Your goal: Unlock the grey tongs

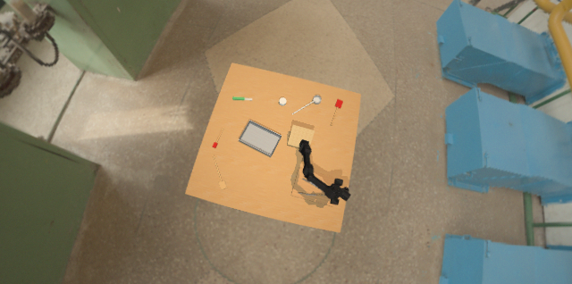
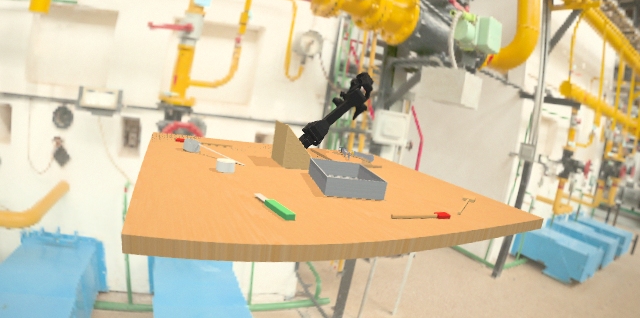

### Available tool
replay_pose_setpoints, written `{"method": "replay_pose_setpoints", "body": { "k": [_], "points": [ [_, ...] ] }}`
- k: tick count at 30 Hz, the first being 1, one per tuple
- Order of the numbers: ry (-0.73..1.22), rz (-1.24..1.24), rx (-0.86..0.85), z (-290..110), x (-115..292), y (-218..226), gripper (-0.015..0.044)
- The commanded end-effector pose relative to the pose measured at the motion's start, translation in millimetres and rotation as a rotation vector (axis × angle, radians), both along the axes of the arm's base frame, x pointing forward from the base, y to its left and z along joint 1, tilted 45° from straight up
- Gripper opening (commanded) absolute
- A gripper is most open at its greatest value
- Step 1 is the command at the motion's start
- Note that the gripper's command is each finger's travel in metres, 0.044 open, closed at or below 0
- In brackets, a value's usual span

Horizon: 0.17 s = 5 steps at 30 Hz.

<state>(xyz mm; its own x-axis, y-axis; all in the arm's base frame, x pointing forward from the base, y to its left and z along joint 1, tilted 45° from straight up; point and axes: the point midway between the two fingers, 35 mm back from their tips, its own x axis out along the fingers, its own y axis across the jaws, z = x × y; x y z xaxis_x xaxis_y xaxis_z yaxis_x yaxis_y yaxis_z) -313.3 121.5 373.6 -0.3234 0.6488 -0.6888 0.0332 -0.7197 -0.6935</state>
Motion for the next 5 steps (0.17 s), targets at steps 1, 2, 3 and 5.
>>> {"method": "replay_pose_setpoints", "body": {
  "k": [1,2,3,5],
  "points": [
    [-0.003,0.008,-0.002,0.1,0.0,-1.4,0.0440],
    [-0.003,0.008,-0.002,0.1,0.0,-1.4,0.0440],
    [-0.003,0.008,-0.002,0.1,0.0,-1.4,0.0440],
    [-0.003,0.008,-0.002,0.1,0.0,-1.4,0.0440]
  ]
}}
